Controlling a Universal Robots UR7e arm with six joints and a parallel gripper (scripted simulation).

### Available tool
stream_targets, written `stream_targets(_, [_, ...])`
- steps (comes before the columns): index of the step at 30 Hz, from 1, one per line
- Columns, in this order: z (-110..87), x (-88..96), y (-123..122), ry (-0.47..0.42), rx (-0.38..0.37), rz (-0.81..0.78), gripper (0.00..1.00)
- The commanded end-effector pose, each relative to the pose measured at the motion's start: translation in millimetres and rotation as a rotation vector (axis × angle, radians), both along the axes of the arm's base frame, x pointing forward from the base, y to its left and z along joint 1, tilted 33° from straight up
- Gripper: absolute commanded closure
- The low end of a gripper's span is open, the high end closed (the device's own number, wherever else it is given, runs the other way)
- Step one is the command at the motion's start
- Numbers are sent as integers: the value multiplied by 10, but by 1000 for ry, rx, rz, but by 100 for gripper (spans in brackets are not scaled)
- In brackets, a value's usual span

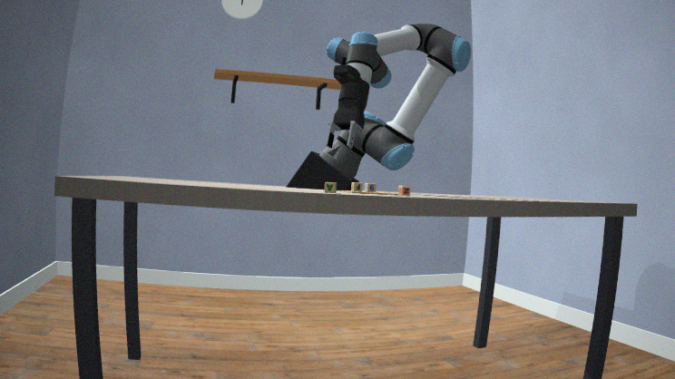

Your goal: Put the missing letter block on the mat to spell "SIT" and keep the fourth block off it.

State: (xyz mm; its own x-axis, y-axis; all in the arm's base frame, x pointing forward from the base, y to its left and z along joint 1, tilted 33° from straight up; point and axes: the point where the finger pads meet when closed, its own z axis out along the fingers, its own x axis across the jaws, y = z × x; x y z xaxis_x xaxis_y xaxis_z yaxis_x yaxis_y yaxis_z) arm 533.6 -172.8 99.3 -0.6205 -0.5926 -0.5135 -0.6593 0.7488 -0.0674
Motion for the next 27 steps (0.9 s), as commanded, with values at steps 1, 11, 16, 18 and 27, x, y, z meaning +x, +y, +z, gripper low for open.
stream_targets(1, [-122,280,-114,-1,0,0,0])
stream_targets(11, [-174,382,-149,-2,0,0,0])
stream_targets(16, [-174,382,-149,-2,0,0,0])
stream_targets(18, [-174,382,-149,-2,0,0,0])
stream_targets(27, [-174,382,-149,-2,0,0,0])
